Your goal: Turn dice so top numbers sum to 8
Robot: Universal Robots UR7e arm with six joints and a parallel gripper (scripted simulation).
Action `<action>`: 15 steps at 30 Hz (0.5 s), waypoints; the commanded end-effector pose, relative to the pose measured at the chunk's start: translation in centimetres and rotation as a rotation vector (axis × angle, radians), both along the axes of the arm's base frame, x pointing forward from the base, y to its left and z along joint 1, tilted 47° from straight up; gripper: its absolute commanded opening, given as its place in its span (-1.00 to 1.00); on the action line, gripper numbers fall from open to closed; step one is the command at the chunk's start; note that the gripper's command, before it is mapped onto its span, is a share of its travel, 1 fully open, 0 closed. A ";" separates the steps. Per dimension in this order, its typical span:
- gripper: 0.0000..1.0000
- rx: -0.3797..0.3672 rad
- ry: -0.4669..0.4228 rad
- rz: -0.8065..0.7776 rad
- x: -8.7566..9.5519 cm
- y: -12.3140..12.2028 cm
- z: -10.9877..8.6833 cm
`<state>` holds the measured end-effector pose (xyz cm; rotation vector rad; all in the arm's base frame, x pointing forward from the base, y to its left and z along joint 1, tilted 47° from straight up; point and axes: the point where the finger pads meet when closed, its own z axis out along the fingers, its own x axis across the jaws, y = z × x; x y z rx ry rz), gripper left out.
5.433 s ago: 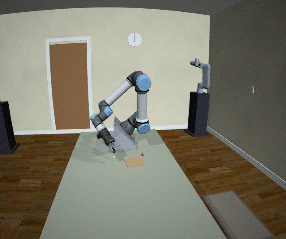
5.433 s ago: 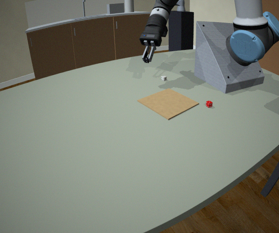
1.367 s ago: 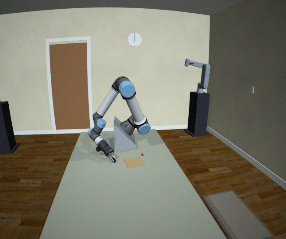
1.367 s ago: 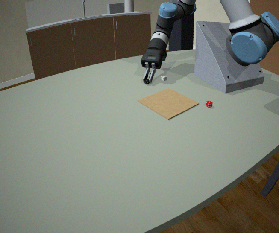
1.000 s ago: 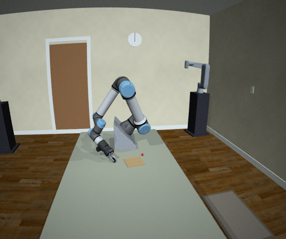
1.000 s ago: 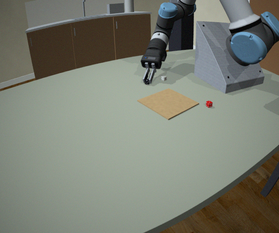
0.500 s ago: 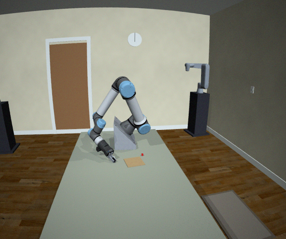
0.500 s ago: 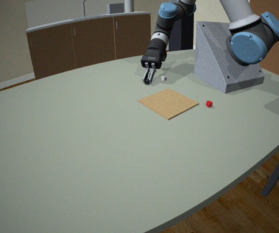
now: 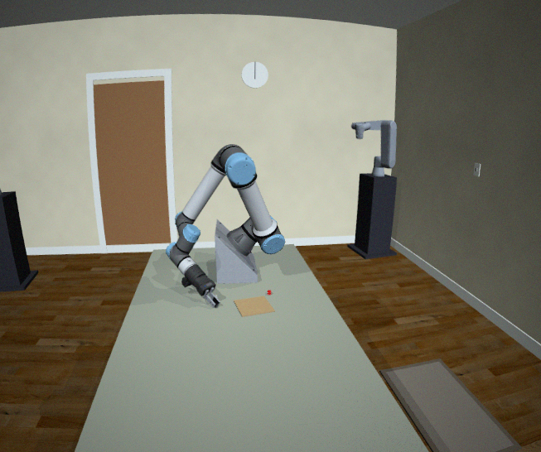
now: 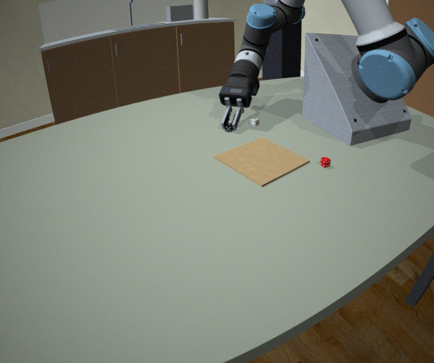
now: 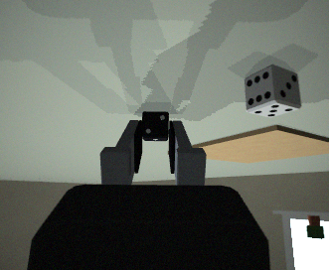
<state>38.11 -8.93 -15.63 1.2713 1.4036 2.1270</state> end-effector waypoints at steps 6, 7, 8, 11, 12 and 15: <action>0.15 0.001 0.000 0.001 0.0 0.2 0.0; 0.27 0.001 0.000 0.001 0.0 0.2 0.0; 0.27 0.001 0.000 0.001 0.0 0.2 0.0; 0.27 0.001 0.000 0.001 0.0 0.2 0.0; 0.27 0.001 0.000 0.001 0.0 0.2 0.0; 0.27 0.001 0.000 0.001 0.0 0.2 0.0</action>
